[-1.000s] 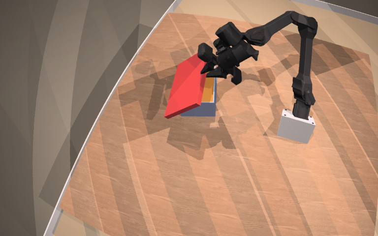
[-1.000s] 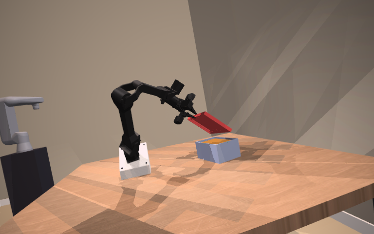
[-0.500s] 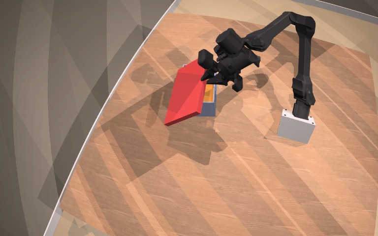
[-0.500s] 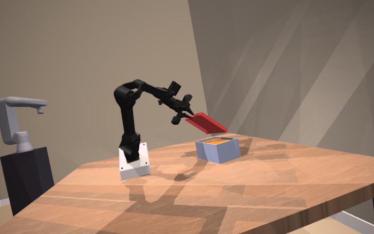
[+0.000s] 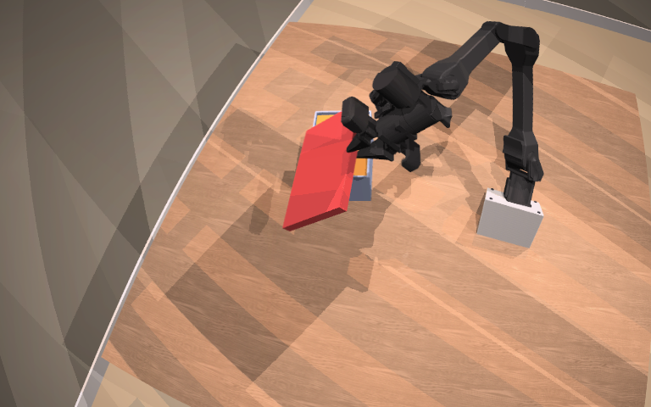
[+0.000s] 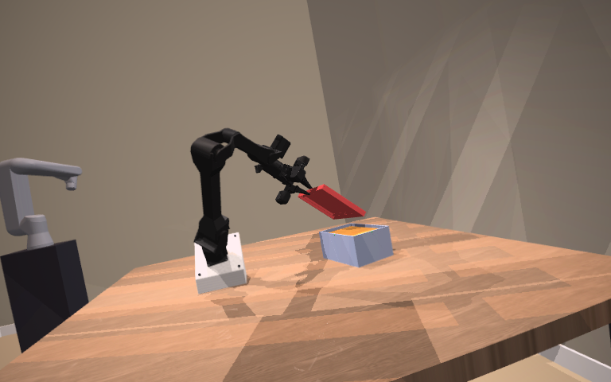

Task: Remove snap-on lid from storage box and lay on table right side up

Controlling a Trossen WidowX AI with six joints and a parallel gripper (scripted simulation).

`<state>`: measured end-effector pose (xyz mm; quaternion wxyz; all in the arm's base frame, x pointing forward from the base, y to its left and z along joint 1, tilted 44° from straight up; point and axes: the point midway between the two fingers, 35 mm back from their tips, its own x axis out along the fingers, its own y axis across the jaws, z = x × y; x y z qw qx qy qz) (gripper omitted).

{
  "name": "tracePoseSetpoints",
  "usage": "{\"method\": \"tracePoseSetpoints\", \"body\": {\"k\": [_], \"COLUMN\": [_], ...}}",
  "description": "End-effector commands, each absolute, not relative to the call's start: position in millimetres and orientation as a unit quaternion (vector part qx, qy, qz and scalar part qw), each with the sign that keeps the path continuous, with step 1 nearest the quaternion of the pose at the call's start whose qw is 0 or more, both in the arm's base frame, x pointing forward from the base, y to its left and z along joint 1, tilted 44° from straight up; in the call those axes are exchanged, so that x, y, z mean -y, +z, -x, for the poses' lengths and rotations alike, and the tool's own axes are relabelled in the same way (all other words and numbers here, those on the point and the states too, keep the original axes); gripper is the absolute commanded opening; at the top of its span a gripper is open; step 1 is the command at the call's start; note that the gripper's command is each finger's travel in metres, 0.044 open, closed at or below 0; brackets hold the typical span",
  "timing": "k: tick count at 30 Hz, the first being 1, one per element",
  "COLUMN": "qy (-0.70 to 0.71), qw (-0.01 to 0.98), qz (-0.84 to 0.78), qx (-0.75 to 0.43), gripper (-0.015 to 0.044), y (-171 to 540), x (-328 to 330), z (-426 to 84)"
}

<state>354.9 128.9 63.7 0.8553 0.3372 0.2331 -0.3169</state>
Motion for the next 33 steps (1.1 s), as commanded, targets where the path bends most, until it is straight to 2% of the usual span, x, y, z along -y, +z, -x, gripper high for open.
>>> {"method": "tracePoseSetpoints", "body": {"k": [1,33], "qy": [-0.314,-0.314], "qw": [0.856,0.855], "qz": [-0.340,-0.342], "qx": [-0.230,-0.231], "gripper": [0.0000,0.0000], "y": [60,19], "x": [-137,-184], "z": [-354,-337]}}
